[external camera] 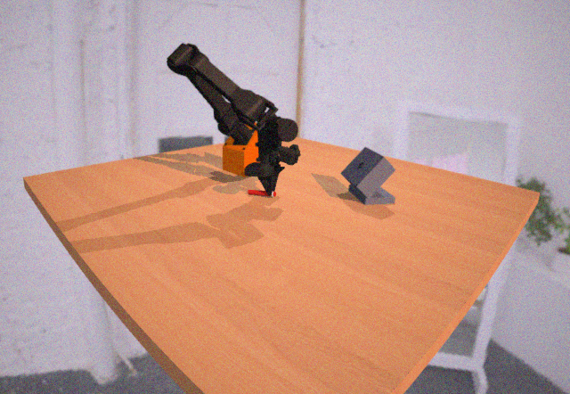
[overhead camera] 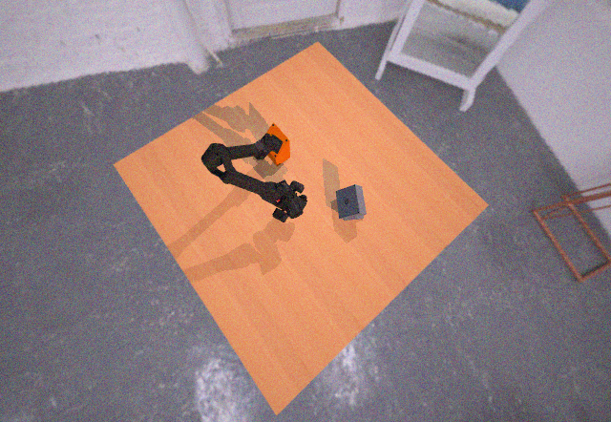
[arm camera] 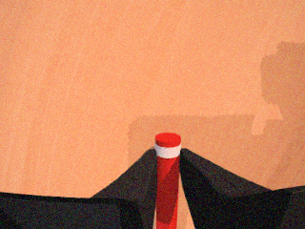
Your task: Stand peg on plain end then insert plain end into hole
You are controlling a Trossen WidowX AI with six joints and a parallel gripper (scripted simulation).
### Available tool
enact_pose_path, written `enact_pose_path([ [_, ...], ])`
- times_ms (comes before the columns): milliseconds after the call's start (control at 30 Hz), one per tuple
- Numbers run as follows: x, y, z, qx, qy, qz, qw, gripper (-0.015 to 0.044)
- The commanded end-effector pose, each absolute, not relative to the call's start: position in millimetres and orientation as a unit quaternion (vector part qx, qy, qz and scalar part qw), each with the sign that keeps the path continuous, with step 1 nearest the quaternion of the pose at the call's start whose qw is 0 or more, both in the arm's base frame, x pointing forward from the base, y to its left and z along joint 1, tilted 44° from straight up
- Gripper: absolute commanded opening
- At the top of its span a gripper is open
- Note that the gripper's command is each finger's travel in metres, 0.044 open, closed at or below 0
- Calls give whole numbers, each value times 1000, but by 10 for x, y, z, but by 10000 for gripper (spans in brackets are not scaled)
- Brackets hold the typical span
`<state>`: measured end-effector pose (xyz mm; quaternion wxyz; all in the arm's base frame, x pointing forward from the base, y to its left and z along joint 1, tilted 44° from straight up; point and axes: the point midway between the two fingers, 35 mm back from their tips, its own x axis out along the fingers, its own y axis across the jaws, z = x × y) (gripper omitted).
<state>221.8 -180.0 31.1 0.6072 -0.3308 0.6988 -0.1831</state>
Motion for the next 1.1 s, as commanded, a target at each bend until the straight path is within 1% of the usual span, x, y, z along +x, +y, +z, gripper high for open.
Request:
enact_pose_path([
  [0,2199,-1784,320,-334,690,-176,617,49],
  [1067,2082,-1689,470,-355,598,-128,707,49],
])
